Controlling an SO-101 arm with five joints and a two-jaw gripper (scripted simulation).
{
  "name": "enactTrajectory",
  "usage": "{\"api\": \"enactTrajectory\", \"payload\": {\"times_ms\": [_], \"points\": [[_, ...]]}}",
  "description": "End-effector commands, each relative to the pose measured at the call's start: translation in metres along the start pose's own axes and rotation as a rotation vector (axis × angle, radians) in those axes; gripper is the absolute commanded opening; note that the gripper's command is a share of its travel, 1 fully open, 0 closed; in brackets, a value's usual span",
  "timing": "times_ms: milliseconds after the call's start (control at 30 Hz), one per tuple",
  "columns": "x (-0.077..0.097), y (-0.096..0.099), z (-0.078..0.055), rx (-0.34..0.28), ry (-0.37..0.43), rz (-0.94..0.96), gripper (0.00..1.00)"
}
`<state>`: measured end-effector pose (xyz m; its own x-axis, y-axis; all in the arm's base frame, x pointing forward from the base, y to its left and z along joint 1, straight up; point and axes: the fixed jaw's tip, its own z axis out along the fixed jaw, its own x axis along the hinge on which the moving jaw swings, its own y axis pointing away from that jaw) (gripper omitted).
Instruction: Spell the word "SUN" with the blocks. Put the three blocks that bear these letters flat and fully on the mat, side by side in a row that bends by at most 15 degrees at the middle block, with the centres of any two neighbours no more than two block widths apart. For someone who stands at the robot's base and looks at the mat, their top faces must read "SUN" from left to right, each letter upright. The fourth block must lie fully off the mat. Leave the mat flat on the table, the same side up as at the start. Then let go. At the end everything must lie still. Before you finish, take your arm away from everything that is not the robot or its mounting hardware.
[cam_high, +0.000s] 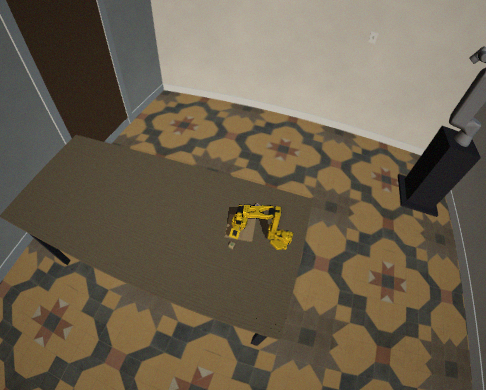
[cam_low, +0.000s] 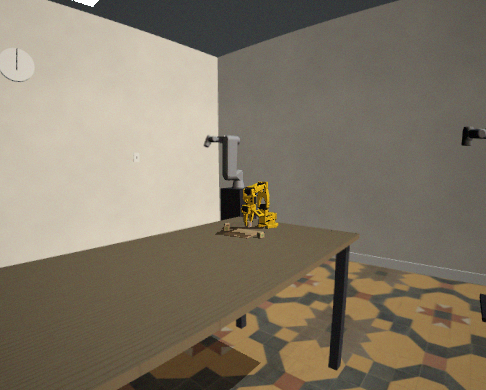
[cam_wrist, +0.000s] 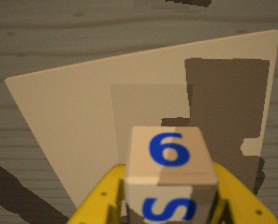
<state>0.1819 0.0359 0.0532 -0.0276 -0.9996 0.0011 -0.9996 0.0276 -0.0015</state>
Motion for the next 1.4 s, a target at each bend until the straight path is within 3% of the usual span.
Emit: {"api": "enactTrajectory", "payload": {"times_ms": [0, 1367], "points": [[-0.001, -0.007, -0.009, 0.069, -0.017, 0.008, 0.00], [-0.001, -0.006, 0.007, 0.069, -0.017, 0.006, 0.00]]}}
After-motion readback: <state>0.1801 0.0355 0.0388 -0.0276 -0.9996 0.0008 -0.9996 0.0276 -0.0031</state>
